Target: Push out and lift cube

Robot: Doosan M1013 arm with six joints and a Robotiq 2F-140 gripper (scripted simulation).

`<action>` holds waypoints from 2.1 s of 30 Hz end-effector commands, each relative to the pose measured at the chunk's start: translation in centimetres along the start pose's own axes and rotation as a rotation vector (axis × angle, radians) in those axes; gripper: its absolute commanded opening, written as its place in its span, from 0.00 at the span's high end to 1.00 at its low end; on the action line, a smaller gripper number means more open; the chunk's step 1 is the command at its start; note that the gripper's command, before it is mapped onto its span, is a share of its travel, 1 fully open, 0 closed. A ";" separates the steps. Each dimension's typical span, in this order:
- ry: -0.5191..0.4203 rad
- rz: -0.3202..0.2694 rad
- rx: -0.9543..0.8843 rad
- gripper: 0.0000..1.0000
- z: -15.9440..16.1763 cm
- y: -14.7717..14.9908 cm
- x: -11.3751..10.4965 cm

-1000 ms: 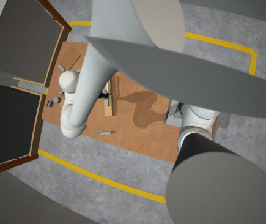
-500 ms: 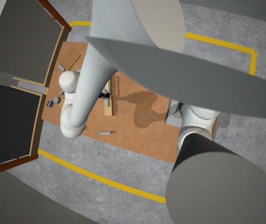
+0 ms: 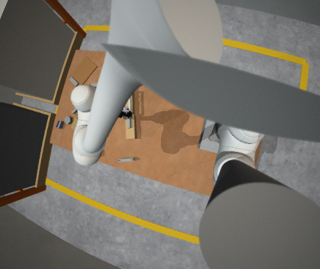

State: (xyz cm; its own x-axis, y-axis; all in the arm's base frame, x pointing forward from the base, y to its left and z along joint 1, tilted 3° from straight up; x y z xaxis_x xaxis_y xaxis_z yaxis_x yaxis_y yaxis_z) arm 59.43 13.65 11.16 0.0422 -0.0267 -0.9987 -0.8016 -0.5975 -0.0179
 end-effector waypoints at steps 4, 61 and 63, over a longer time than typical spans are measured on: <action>0.000 0.000 0.000 0.77 0.0 0.0 0.0; -0.001 0.000 0.027 0.77 -2.2 1.0 -6.7; -0.001 0.000 0.073 0.77 -5.9 2.9 -6.6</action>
State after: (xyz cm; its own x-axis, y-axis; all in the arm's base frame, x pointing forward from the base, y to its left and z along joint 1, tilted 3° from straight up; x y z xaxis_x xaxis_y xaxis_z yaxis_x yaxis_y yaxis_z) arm 59.53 12.00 17.88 0.0420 -0.0268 -0.9988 -0.8143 -0.5801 -0.0187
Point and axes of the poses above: the point where the finger pads meet when closed, its own x axis out along the fingers, its own y axis across the jaws, z = x × y, the point moved 9 cm from there along -x, back along the fingers, and after that the axes turned 12 degrees about -x, right-handed, at the moved point
